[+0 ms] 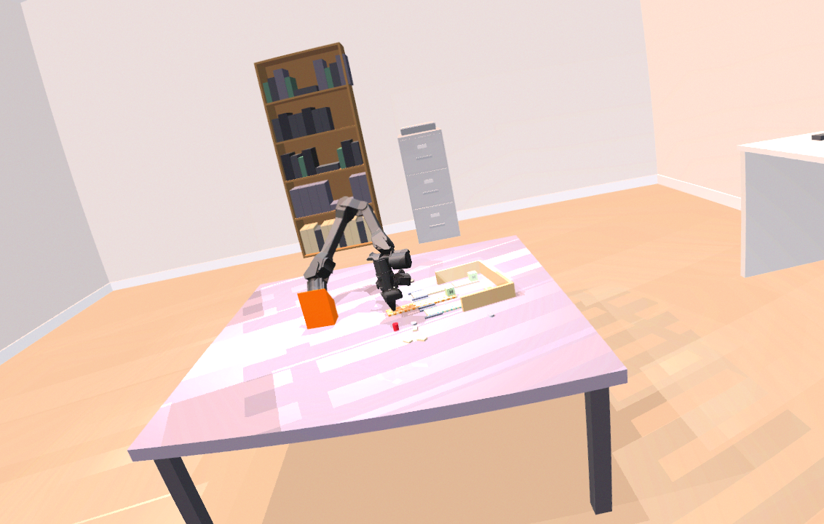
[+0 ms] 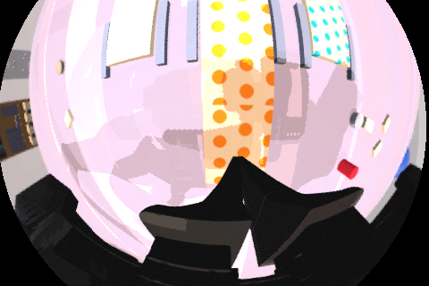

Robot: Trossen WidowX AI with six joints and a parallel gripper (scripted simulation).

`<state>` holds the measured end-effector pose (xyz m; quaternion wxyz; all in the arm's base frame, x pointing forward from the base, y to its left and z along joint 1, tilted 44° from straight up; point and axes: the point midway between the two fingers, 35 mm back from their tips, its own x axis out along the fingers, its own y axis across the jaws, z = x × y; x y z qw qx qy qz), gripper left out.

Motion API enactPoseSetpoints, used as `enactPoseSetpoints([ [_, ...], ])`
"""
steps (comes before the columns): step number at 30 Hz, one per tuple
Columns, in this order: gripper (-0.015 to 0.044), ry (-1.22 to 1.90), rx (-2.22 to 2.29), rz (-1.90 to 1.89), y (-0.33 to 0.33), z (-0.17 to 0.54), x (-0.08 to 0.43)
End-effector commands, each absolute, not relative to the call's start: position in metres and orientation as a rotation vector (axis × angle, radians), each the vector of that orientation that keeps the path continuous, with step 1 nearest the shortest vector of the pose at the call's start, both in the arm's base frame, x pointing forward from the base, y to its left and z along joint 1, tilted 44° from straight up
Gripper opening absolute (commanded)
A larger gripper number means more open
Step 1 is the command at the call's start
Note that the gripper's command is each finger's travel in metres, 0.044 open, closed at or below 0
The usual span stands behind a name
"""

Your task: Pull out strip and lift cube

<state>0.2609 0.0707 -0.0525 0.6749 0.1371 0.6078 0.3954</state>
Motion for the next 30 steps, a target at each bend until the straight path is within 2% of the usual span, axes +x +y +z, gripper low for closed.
enactPoseSetpoints([
  [1,0.0,1.391,0.302,0.894,0.071,-0.057,0.248],
  [30,0.0,1.393,0.303,0.893,0.057,-0.067,0.206],
])
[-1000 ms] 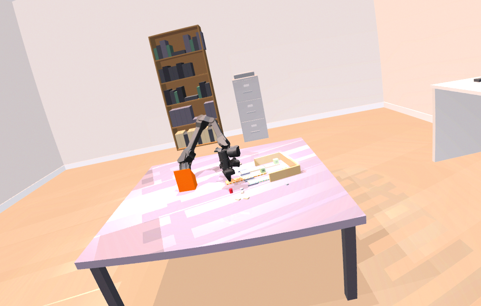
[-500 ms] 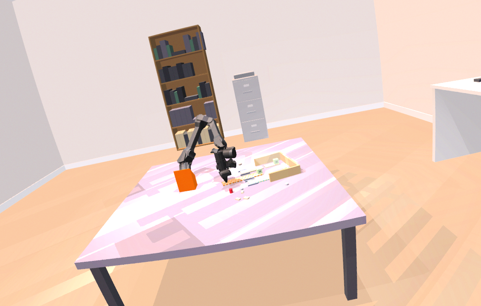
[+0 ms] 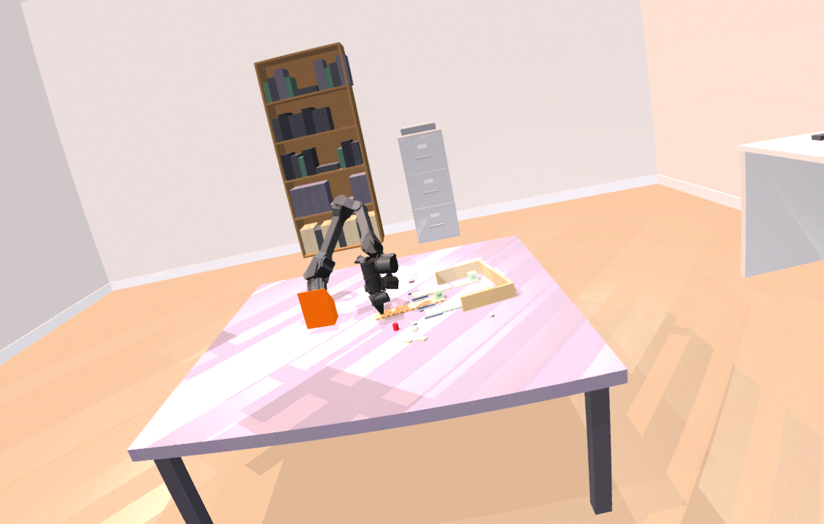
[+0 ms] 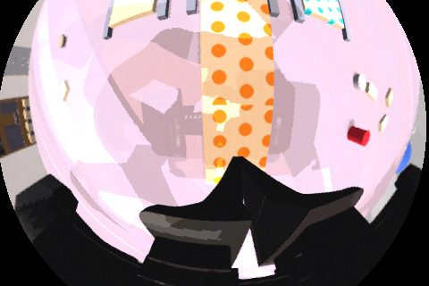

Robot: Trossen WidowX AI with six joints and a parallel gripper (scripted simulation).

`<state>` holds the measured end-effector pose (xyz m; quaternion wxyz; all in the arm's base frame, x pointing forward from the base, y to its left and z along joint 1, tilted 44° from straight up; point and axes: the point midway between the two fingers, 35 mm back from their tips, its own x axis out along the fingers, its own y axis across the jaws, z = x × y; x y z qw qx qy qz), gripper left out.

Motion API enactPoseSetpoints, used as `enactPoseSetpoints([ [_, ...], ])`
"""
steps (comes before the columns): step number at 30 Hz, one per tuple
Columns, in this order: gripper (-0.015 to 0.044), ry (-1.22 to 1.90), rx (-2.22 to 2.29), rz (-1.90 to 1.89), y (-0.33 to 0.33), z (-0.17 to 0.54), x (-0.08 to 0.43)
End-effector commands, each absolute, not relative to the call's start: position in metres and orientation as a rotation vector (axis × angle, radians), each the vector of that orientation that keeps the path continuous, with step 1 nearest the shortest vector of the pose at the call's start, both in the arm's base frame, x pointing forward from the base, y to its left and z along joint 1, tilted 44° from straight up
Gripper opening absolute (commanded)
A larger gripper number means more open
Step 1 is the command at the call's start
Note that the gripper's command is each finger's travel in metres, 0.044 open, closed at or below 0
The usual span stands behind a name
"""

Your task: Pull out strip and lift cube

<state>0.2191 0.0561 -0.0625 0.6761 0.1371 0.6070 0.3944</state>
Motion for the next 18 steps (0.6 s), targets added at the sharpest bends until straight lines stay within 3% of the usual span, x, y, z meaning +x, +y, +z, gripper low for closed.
enactPoseSetpoints([
  [1,0.0,1.393,0.303,0.893,0.0563,-0.0669,0.2046],
  [18,0.0,1.394,0.303,0.893,0.0553,-0.0676,0.2015],
])
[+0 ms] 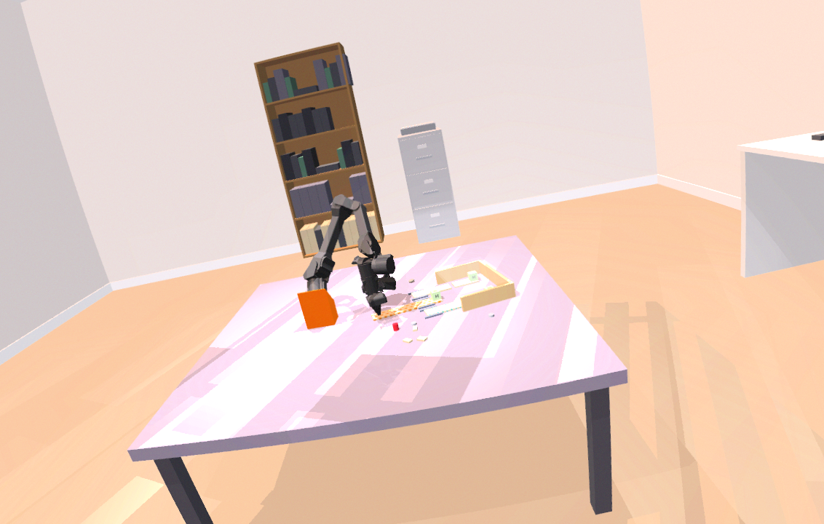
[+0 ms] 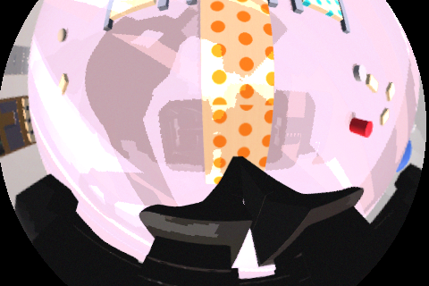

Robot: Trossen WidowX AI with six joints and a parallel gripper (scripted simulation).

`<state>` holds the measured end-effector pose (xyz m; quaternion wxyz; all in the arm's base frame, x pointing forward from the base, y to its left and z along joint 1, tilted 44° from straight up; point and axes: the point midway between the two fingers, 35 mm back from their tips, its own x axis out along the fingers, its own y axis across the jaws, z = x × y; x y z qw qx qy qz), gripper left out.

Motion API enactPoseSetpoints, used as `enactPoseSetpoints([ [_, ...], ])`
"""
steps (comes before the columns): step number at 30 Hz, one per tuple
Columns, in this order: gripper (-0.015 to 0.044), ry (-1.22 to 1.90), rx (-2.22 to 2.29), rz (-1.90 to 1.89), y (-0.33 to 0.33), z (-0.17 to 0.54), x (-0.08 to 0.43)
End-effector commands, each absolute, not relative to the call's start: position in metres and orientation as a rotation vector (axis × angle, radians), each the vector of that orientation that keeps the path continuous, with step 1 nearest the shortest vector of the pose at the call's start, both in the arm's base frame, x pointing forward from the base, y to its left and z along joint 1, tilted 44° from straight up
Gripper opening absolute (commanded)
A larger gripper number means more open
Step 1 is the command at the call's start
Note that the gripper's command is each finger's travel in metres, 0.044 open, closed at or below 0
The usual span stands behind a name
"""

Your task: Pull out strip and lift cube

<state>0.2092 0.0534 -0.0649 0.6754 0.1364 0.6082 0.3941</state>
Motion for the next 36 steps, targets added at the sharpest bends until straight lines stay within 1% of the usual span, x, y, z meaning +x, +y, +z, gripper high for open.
enactPoseSetpoints([
  [1,0.0,1.394,0.303,0.893,0.055,-0.068,0.201],
  [18,0.0,1.394,0.303,0.893,0.055,-0.068,0.201],
  [19,0.0,1.37,0.306,0.886,0.052,-0.064,0.209],
  [23,0.0,1.392,0.301,0.891,0.026,-0.037,0.213],
  [27,0.0,1.394,0.301,0.892,0.024,-0.035,0.213],
  [36,0.0236,1.398,0.311,0.883,0.035,-0.028,0.25],
])
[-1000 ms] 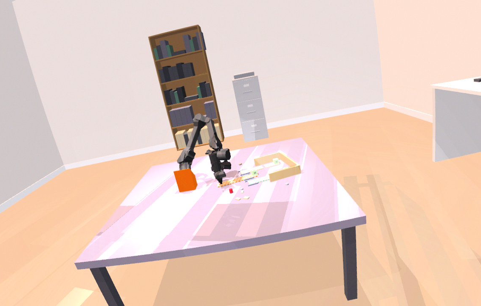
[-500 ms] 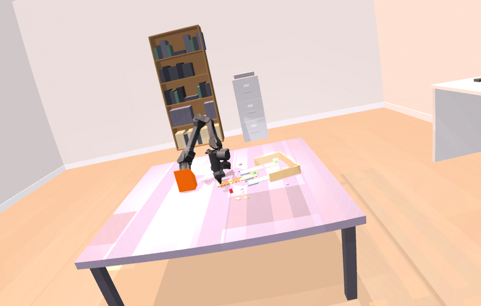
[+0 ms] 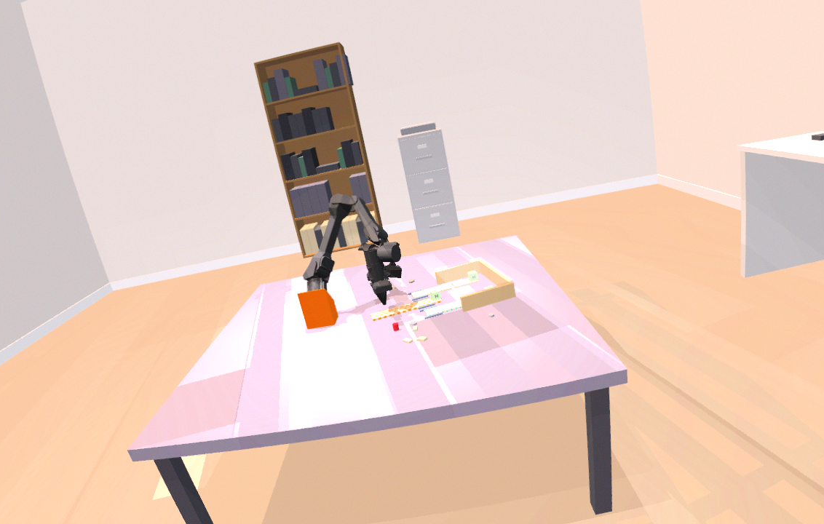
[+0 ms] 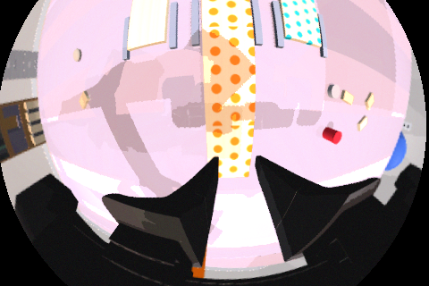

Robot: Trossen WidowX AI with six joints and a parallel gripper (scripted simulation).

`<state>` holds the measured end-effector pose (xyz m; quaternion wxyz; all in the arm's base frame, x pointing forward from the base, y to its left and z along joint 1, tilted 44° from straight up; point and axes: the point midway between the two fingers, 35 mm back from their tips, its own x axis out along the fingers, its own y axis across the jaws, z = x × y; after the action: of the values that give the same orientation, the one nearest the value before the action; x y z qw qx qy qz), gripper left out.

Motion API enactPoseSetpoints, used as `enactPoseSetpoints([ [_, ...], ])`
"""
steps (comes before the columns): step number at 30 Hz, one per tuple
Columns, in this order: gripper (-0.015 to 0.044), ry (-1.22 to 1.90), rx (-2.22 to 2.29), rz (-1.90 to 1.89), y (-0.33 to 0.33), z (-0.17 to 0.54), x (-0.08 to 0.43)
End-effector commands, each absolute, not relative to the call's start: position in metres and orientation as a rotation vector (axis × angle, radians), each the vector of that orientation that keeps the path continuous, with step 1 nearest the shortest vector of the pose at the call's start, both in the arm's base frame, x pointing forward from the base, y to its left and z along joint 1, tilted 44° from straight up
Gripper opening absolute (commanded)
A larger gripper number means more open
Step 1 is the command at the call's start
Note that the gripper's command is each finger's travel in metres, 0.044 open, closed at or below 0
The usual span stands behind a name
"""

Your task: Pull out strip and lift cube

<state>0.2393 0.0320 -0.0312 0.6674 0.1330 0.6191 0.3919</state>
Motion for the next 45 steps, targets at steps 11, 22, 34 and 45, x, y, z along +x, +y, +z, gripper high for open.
enactPoseSetpoints([
  [11,0.044,1.396,0.31,0.884,0.043,-0.017,0.287],
  [22,0.044,1.395,0.31,0.884,0.051,-0.006,0.324],
  [34,0.044,1.392,0.31,0.885,0.061,0.007,0.363],
  [45,0.044,1.391,0.309,0.886,0.073,0.021,0.398],
])
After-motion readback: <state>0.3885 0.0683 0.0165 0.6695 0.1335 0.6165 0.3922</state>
